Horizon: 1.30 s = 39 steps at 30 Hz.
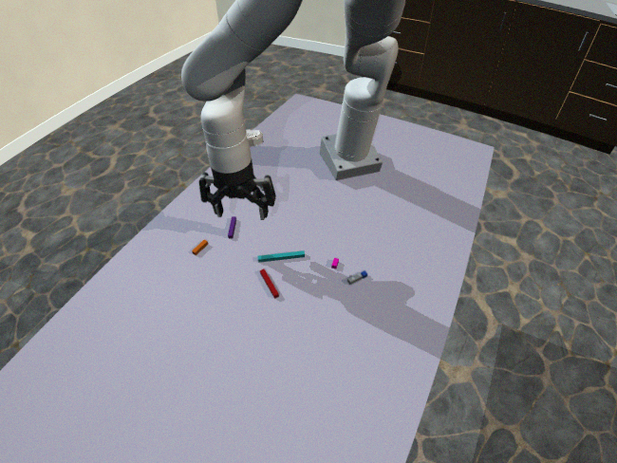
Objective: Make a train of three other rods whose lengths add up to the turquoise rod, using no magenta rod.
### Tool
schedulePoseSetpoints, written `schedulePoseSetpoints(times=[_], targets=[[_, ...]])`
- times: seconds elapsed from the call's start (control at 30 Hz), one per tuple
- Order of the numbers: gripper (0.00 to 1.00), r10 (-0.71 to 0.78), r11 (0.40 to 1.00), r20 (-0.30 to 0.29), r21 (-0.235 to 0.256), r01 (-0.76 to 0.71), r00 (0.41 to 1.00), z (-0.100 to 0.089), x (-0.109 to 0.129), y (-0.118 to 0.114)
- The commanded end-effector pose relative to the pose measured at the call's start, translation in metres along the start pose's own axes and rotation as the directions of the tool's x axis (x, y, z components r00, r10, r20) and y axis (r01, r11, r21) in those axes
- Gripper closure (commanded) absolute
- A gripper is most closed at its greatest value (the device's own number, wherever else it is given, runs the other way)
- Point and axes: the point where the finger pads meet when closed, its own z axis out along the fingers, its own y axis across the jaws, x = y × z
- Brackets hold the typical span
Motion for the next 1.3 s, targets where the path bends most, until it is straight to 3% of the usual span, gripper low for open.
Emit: schedulePoseSetpoints(times=[0.0,0.43,0.87,0.9,1.27], targets=[[0.0,0.012,1.0,0.005,0.004,-0.012,1.0,-0.001,0.015,-0.018],[0.0,-0.076,0.997,0.019,0.003,0.076,0.997,-0.001,0.032,-0.038],[0.0,-0.092,0.996,0.022,0.003,0.092,0.996,-0.001,0.035,-0.041],[0.76,-0.092,0.996,0.022,0.003,0.092,0.996,-0.001,0.035,-0.041],[0.76,-0.092,0.996,0.022,0.003,0.092,0.996,-0.001,0.035,-0.041]])
